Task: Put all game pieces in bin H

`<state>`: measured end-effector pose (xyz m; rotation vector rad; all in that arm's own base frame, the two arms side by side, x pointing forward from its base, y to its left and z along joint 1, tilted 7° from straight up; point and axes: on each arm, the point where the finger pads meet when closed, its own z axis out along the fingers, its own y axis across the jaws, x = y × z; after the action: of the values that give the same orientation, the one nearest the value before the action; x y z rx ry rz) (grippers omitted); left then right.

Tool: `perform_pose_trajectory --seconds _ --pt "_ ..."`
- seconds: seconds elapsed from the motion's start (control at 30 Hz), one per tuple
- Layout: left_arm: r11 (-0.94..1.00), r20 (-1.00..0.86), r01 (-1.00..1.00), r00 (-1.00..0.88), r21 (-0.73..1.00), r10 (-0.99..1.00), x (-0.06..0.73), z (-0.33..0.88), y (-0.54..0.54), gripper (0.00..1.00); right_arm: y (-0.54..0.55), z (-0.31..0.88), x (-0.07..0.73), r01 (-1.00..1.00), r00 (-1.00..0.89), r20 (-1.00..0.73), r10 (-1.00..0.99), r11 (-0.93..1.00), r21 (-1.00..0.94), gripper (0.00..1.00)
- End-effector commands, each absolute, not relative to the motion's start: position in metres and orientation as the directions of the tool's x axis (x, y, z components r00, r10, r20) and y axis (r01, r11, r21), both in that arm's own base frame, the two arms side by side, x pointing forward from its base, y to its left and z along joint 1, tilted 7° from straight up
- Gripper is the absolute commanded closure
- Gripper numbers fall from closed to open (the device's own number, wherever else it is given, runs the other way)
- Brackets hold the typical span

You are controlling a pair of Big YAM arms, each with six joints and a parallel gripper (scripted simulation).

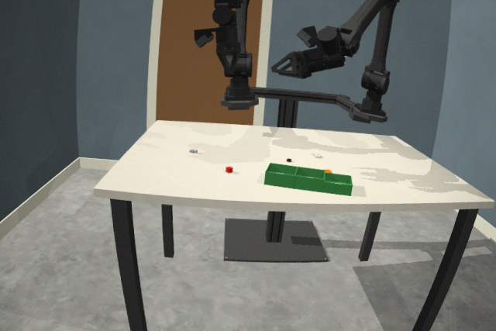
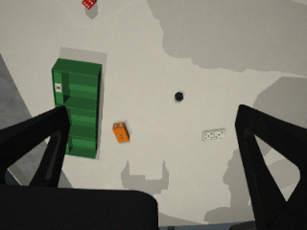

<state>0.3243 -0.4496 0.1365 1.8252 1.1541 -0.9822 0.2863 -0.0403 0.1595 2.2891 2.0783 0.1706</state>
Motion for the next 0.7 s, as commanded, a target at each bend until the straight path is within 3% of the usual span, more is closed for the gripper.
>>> perform_pose_trajectory --seconds 0.0,0.67 --pt "-0.311 -0.886 0.929 0.307 0.199 0.348 0.325 0.142 -0.451 0.0 -0.038 0.163 0.281 0.988 0.104 0.055 0.993 -0.109 0.108 0.0" --pt "-0.311 -0.886 0.929 0.307 0.199 0.348 0.325 0.142 -0.451 0.0 -0.069 0.163 0.275 0.97 0.211 0.055 0.976 -0.216 0.108 0.0"
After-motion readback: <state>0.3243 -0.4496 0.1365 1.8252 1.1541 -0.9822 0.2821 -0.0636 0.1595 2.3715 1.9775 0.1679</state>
